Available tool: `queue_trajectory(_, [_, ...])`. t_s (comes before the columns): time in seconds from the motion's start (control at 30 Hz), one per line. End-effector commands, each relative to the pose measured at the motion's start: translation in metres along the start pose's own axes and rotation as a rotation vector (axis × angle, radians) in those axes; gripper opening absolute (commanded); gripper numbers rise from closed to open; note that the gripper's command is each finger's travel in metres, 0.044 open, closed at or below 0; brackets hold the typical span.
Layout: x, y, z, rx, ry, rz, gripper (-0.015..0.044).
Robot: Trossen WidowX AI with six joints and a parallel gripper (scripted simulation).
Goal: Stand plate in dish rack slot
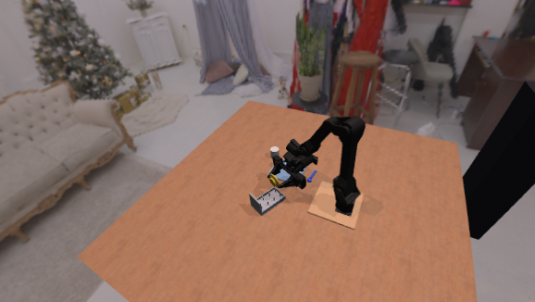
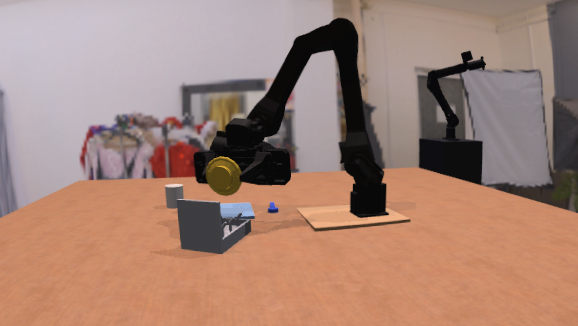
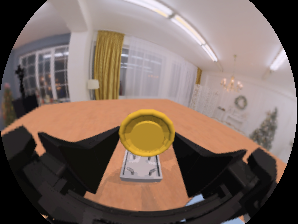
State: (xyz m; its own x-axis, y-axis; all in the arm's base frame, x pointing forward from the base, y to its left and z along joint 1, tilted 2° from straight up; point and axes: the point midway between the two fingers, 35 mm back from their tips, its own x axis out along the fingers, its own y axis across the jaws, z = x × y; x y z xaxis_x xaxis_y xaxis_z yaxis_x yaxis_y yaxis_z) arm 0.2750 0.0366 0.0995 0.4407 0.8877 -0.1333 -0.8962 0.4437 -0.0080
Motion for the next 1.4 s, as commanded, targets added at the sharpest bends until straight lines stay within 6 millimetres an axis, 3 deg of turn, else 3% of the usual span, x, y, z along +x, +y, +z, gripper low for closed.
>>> queue_trajectory(0.0, [0.000,0.001,0.000,-0.009,-0.010,0.001,0.0000])
queue_trajectory(0.83, [0.014,0.002,-0.031,-0.013,-0.005,0.000,0.0000])
queue_trajectory(0.97, [0.015,0.002,-0.049,-0.015,-0.005,0.000,0.0000])
queue_trajectory(1.37, [0.015,0.001,-0.046,-0.011,-0.004,0.000,0.0000])
